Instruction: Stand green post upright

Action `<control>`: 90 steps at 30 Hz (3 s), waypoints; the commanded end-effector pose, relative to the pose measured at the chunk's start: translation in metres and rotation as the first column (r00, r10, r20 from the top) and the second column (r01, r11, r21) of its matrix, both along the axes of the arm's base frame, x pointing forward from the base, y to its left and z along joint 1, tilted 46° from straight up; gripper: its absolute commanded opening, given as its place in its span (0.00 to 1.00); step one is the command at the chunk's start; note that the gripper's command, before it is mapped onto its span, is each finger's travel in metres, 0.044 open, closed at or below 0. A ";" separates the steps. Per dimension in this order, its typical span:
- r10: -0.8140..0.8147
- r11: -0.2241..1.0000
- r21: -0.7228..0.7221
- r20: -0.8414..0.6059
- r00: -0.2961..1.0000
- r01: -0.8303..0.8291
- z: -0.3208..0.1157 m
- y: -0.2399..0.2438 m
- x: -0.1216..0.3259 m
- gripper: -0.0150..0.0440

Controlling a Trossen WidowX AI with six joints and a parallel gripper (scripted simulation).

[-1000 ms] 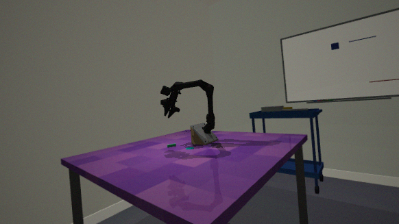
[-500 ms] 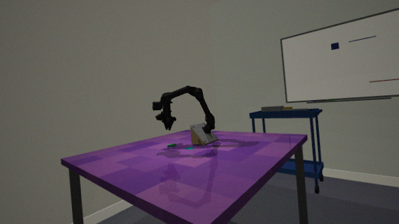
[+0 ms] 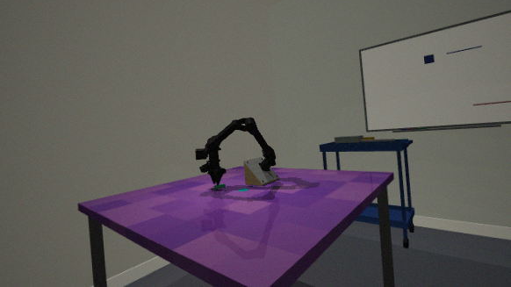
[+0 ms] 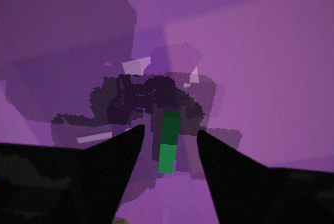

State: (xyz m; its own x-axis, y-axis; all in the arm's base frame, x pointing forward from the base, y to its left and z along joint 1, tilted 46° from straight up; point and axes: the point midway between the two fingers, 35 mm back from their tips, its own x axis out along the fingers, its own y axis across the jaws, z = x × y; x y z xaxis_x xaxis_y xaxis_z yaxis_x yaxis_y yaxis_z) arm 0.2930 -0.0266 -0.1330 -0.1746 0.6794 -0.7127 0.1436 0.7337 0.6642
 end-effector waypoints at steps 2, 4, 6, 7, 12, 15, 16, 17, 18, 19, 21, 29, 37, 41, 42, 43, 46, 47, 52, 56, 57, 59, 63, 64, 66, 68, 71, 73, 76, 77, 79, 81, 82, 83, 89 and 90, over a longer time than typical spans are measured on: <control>-0.012 1.000 0.005 -0.001 1.000 0.012 -0.011 0.011 -0.005 0.65; -0.012 1.000 0.005 -0.001 1.000 0.012 -0.011 0.011 -0.005 0.56; -0.012 1.000 0.005 -0.001 1.000 0.012 -0.011 0.011 -0.005 0.47; -0.012 1.000 0.005 -0.001 1.000 0.012 -0.011 0.011 -0.005 0.43; -0.012 1.000 0.005 -0.001 1.000 0.012 -0.011 0.011 -0.005 0.29; -0.012 1.000 0.005 -0.001 1.000 0.012 -0.011 0.011 -0.005 0.29; -0.012 1.000 0.005 -0.001 1.000 0.012 -0.010 0.010 -0.005 0.29; -0.013 1.000 0.004 -0.001 1.000 0.013 -0.008 0.008 -0.004 0.29; -0.013 1.000 0.004 0.000 1.000 0.013 -0.006 0.006 -0.003 0.29; -0.013 1.000 0.003 0.000 1.000 0.013 -0.004 0.004 -0.002 0.29; -0.013 1.000 0.002 0.000 1.000 0.013 -0.001 -0.001 0.000 0.29; -0.013 1.000 0.000 0.000 1.000 0.013 0.015 -0.018 0.007 0.29; -0.014 1.000 -0.001 0.000 1.000 0.014 0.033 -0.036 0.011 0.29; -0.013 1.000 -0.002 0.000 1.000 0.013 0.042 -0.044 0.013 0.29; -0.013 1.000 -0.002 0.000 1.000 0.013 0.044 -0.046 0.013 0.29; -0.013 1.000 -0.002 0.000 1.000 0.013 0.047 -0.049 0.013 0.29; -0.013 1.000 -0.002 -0.001 1.000 0.013 0.054 -0.055 0.014 0.29; -0.013 1.000 -0.001 -0.001 1.000 0.013 0.056 -0.057 0.014 0.29; -0.013 1.000 -0.001 -0.001 1.000 0.013 0.069 -0.068 0.015 0.29; -0.012 1.000 0.000 -0.002 1.000 0.012 0.073 -0.071 0.014 0.29; -0.012 1.000 0.000 -0.002 1.000 0.012 0.073 -0.071 0.014 0.29; -0.019 1.000 -0.002 -0.008 1.000 0.019 0.075 -0.070 0.014 0.29; -0.058 0.998 -0.013 -0.044 0.997 0.058 0.085 -0.063 0.014 0.29; -0.068 0.998 -0.016 -0.054 0.996 0.068 0.088 -0.062 0.014 0.29; -0.089 0.996 -0.022 -0.073 0.993 0.087 0.094 -0.058 0.014 0.29; -0.109 0.994 -0.029 -0.092 0.990 0.107 0.099 -0.055 0.013 0.29; -0.140 0.990 -0.040 -0.119 0.983 0.136 0.107 -0.050 0.012 0.29; -0.160 0.987 -0.047 -0.138 0.977 0.155 0.113 -0.046 0.011 0.29; -0.191 0.981 -0.059 -0.165 0.968 0.184 0.121 -0.041 0.010 0.29; -0.201 0.979 -0.063 -0.173 0.964 0.193 0.123 -0.039 0.009 0.29; -0.221 0.975 -0.072 -0.191 0.956 0.211 0.128 -0.035 0.008 0.29; -0.242 0.970 -0.081 -0.208 0.948 0.230 0.133 -0.032 0.007 0.29; -0.252 0.967 -0.085 -0.217 0.943 0.238 0.136 -0.030 0.006 0.29; -0.262 0.965 -0.090 -0.226 0.938 0.247 0.138 -0.028 0.006 0.29; -0.321 0.947 -0.118 -0.276 0.906 0.299 0.153 -0.017 0.001 0.29; -0.330 0.944 -0.123 -0.284 0.900 0.307 0.155 -0.015 0.000 0.29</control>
